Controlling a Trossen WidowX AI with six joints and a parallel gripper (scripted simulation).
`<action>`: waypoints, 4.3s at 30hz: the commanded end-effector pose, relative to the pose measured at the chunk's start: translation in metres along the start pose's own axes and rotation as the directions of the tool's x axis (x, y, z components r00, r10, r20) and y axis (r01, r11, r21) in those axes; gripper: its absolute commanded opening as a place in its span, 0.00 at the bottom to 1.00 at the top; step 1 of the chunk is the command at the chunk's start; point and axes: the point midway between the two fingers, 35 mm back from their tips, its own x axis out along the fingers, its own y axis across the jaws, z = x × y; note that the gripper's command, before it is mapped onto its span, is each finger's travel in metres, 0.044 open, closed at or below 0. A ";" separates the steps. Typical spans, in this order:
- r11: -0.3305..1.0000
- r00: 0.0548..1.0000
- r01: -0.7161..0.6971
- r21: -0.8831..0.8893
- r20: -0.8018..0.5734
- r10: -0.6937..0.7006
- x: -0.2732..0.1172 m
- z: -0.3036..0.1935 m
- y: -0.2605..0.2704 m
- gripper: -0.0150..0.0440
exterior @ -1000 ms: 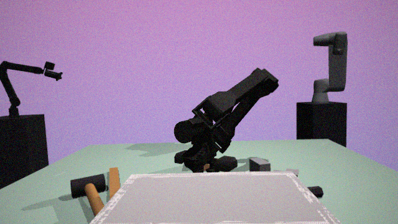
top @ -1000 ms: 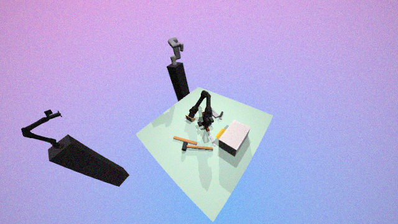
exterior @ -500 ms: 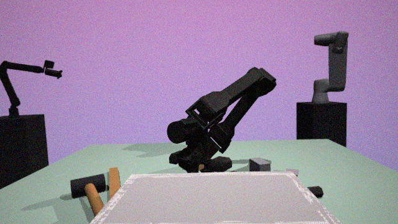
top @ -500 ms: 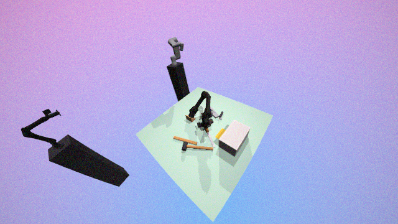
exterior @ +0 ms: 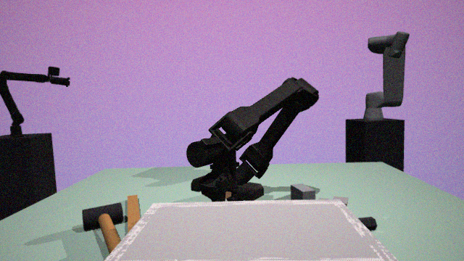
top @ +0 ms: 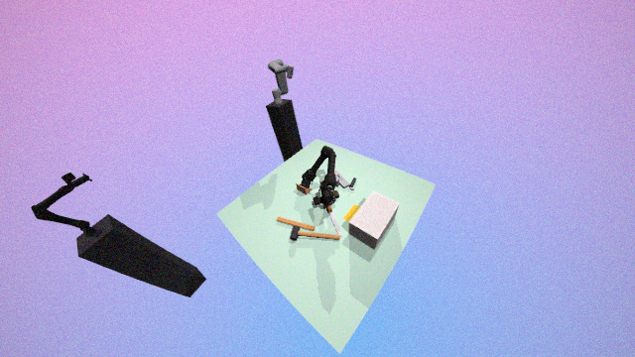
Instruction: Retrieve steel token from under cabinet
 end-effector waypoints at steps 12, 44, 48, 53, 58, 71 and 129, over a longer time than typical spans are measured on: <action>1.000 1.000 0.002 0.005 0.003 -0.002 -0.001 0.010 -0.017 0.25; 1.000 1.000 0.005 0.005 0.004 -0.005 -0.001 0.015 -0.062 0.25; 1.000 1.000 0.005 0.005 0.004 -0.005 -0.001 0.015 -0.067 0.25; 1.000 1.000 0.005 0.005 0.004 -0.005 -0.001 0.016 -0.074 0.25; 1.000 1.000 0.006 0.005 0.005 -0.006 -0.001 0.017 -0.081 0.25; 0.999 1.000 0.006 -0.034 0.005 -0.006 -0.001 0.018 -0.086 0.25; 0.884 1.000 0.007 -0.468 0.005 -0.006 -0.001 0.018 -0.087 0.25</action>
